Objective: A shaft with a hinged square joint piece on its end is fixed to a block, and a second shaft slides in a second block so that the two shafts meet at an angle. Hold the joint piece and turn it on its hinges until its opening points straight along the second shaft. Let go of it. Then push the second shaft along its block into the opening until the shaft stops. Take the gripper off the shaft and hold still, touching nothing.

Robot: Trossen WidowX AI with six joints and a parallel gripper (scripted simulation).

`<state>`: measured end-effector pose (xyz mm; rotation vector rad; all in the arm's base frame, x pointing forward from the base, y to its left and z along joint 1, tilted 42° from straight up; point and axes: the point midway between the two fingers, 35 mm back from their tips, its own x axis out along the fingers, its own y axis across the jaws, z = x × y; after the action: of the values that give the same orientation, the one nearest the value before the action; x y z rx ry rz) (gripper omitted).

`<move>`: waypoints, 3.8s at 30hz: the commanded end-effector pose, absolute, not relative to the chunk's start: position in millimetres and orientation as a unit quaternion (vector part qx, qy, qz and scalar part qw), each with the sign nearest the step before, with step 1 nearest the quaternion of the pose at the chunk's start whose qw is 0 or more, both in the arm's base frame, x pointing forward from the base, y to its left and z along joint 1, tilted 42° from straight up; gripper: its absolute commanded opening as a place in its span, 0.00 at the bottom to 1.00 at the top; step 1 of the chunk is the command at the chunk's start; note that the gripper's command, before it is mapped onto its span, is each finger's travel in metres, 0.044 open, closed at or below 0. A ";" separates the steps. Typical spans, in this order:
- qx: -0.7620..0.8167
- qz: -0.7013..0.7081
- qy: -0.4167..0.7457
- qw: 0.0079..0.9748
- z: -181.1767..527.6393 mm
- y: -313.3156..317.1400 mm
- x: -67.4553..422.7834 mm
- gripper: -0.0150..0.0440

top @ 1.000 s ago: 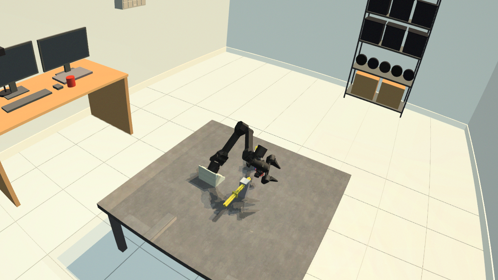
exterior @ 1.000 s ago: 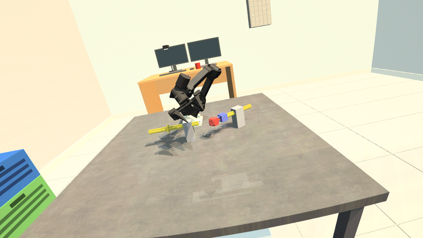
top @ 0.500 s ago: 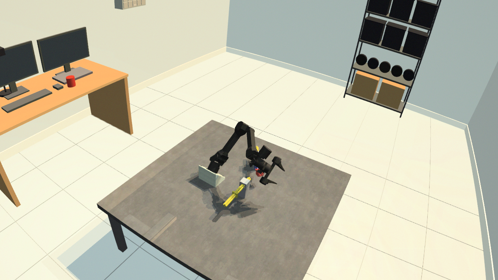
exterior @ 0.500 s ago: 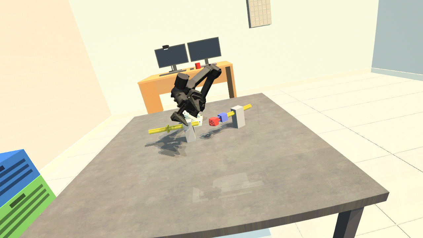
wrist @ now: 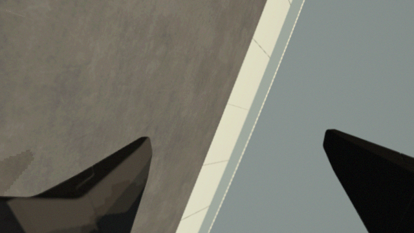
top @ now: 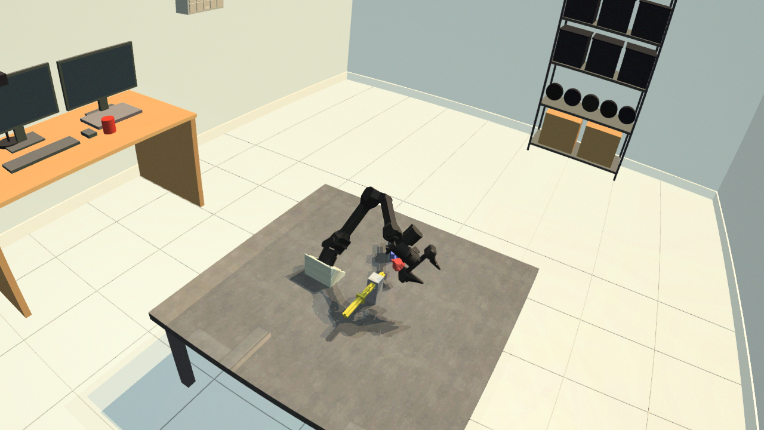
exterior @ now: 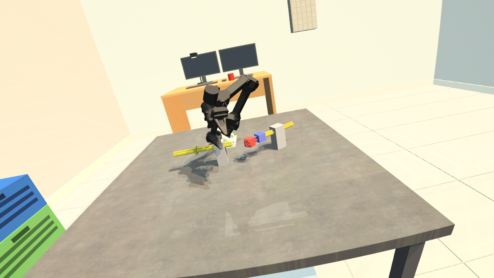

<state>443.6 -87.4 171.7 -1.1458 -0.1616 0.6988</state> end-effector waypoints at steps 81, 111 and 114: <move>0.458 0.005 0.646 0.610 190.7 -33.4 344.1 1.00; 0.460 0.005 0.647 0.608 135.5 22.0 345.2 1.00; 0.460 0.005 0.647 0.608 140.4 27.9 336.1 1.00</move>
<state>342.6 22.8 137.3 1.0612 1.4940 0.0120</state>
